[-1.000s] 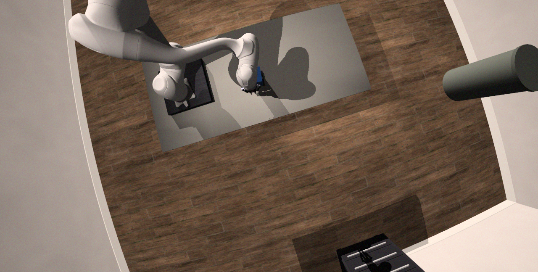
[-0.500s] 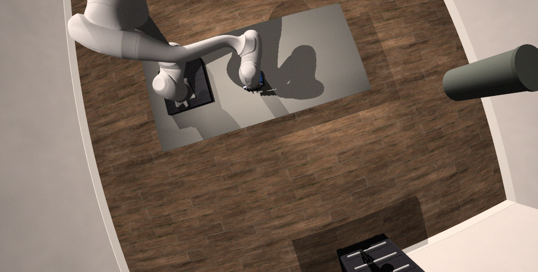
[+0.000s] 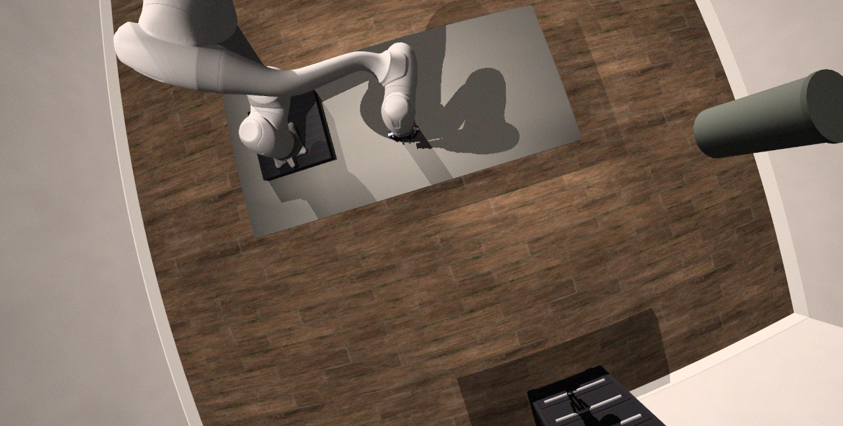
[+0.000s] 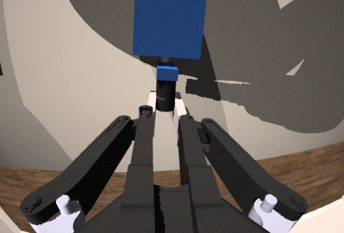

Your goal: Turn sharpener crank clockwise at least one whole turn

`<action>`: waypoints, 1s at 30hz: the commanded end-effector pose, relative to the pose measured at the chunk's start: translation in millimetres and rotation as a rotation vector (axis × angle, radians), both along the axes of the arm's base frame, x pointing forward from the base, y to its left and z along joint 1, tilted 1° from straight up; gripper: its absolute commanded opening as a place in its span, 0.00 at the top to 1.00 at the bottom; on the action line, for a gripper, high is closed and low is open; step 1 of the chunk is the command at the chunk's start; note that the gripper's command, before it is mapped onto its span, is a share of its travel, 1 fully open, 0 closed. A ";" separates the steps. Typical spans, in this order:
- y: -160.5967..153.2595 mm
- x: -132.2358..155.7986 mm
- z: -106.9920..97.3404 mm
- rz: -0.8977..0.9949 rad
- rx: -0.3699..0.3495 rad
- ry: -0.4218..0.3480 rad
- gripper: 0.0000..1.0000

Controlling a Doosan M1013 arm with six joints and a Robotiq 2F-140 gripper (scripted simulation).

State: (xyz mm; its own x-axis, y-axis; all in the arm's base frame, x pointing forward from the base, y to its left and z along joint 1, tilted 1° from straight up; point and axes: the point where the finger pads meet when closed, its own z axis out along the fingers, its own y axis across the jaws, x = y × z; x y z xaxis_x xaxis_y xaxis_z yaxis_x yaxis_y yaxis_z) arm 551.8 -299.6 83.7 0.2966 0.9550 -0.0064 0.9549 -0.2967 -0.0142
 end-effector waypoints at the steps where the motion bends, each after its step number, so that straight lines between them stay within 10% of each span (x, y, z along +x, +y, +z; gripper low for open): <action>1: -0.6 2.6 -3.9 -0.007 0.003 0.007 1.00; 30: -2.1 7.2 -4.7 -0.007 0.003 0.007 1.00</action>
